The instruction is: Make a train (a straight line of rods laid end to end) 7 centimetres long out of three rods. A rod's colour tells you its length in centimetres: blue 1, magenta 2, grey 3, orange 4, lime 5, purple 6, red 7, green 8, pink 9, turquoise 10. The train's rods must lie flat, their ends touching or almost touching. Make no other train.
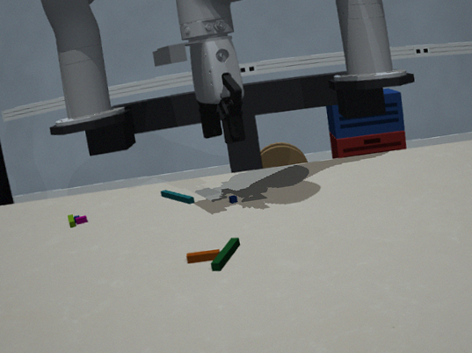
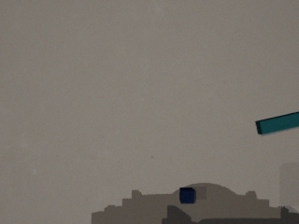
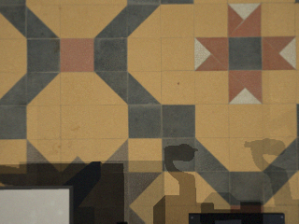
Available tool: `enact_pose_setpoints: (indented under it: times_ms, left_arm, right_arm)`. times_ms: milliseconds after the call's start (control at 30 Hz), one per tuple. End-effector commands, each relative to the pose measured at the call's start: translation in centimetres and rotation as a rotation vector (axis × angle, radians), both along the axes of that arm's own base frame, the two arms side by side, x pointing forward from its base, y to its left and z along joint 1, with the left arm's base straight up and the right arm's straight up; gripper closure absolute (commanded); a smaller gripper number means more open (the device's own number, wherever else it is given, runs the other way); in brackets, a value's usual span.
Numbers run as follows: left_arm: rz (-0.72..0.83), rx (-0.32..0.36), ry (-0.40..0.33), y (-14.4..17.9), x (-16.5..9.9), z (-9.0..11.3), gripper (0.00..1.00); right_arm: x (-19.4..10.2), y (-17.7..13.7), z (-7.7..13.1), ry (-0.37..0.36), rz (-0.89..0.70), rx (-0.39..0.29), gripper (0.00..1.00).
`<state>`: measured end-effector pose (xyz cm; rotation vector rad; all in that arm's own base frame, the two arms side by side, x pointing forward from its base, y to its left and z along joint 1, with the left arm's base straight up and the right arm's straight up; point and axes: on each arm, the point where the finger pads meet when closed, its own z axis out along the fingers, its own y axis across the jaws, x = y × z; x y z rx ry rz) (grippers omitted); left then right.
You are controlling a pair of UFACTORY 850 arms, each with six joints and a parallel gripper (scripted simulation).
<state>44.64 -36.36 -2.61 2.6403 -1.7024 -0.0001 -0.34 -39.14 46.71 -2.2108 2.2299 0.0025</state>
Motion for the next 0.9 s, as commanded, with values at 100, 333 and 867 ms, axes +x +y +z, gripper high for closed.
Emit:
enact_pose_setpoints:
  times_ms: [100, 333, 867]
  left_arm:
    - [0.001, -0.001, -0.002, -4.7, 1.2, -0.5, 0.0]
    - [0.002, -0.002, -0.002, -11.4, 2.0, -1.2, 0.0]
    - [0.006, -0.002, -0.002, -25.1, -0.4, -2.5, 0.0]
  right_arm:
    - [0.0, 0.0, 0.1, 0.0, 0.0, -0.002, 0.0]
    - [0.0, 0.0, 0.1, 0.0, 0.0, -0.002, 0.0]
    - [0.0, 0.0, 0.1, 0.0, 0.0, -0.002, 0.0]
